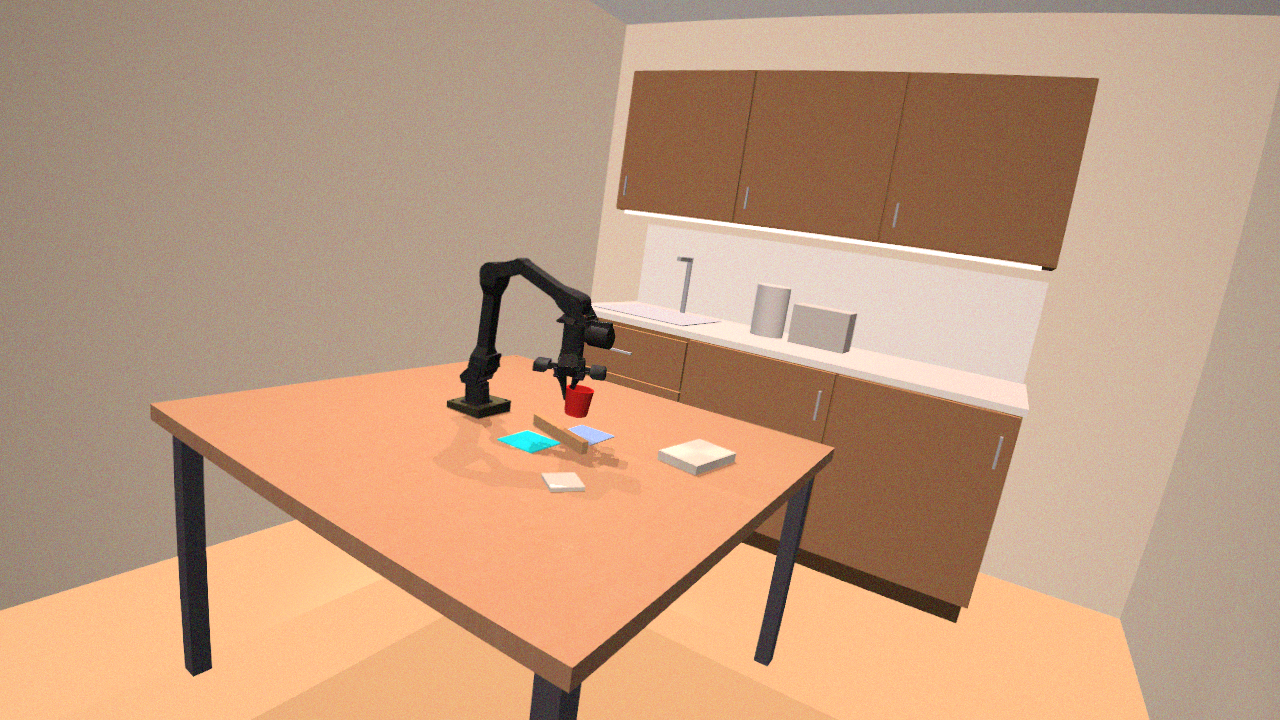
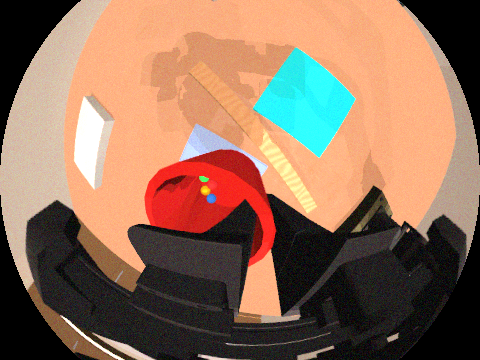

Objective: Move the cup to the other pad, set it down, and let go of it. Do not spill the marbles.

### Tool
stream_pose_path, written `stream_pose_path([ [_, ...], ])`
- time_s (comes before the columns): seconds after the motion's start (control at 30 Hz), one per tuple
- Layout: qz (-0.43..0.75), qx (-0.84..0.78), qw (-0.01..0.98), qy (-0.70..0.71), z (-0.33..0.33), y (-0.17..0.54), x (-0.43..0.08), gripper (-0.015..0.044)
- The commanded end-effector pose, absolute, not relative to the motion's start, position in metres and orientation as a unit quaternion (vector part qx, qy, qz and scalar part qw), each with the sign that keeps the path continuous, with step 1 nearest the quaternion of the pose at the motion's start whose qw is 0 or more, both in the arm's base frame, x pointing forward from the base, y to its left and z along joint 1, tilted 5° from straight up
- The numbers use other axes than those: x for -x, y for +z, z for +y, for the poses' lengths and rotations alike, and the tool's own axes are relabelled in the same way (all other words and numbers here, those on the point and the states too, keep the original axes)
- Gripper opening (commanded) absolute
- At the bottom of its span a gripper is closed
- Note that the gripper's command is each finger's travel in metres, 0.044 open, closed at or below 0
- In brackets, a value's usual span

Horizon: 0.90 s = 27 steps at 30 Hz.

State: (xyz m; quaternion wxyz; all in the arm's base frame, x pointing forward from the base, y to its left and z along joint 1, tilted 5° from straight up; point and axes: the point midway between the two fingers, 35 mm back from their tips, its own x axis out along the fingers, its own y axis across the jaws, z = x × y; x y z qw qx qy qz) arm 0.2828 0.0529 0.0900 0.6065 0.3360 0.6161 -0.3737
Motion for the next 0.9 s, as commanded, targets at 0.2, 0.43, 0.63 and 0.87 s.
stream_pose_path([
  [0.2,0.616,-0.332,0.608,-0.375,0.029,0.092,-0.276,0.0],
  [0.43,0.616,-0.332,0.608,-0.375,0.014,0.093,-0.272,0.0],
  [0.63,0.616,-0.332,0.608,-0.376,0.002,0.094,-0.268,0.0],
  [0.87,0.615,-0.331,0.608,-0.376,-0.012,0.096,-0.264,0.0],
])
